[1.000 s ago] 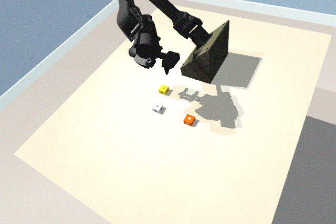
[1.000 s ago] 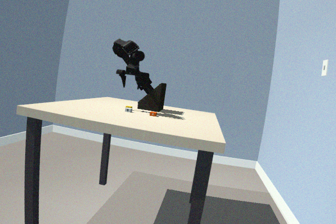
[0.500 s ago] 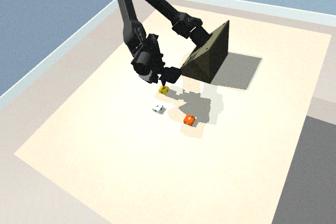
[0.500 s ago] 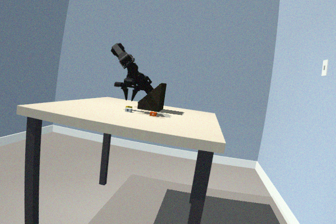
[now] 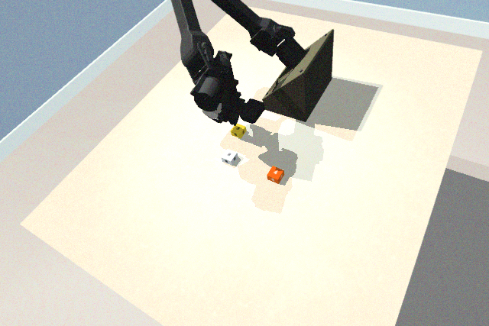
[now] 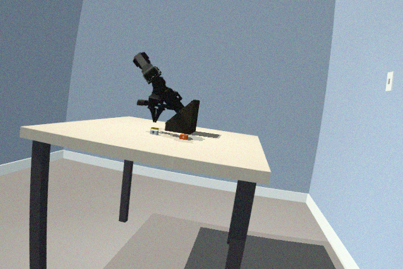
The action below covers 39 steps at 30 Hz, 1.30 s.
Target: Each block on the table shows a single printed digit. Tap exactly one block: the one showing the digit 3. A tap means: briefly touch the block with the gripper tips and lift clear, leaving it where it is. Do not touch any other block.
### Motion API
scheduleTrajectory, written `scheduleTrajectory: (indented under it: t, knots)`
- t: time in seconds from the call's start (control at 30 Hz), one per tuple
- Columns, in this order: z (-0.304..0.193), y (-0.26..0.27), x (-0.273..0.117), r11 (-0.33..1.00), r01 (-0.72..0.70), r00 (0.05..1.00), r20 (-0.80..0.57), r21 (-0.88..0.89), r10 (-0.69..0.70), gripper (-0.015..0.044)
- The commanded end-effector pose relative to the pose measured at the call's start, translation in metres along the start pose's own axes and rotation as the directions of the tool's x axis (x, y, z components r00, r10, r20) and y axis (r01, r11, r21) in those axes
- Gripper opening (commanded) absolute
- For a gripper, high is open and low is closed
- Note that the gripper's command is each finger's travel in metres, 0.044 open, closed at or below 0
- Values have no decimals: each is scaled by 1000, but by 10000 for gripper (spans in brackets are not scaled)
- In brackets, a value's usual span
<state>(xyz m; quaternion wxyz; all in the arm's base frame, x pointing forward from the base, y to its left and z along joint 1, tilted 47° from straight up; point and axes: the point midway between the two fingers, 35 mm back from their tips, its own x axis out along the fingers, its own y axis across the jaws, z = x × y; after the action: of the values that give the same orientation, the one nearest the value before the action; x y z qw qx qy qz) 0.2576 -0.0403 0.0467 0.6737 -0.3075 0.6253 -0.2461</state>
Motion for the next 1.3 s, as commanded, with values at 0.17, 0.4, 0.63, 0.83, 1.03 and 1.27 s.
scheduleTrajectory:
  t: [0.17, 0.4, 0.63, 0.83, 1.03, 1.27]
  knots:
    - [0, 0, 11, 1000, 4, 1000, 0, -7, -4, 20]
    - [-1, 0, 22, 1000, 4, 1000, 0, -7, -4, 20]
    - [-1, -1, 31, 1000, 5, 1000, 0, -7, -5, 20]
    - [1, 0, 19, 1000, 1, 1000, 3, -1, -1, 20]
    - [-1, 0, 0, 1000, 4, 1000, 0, -7, -4, 20]
    - [28, 63, -26, 999, -44, 999, 13, -16, 45, 177]
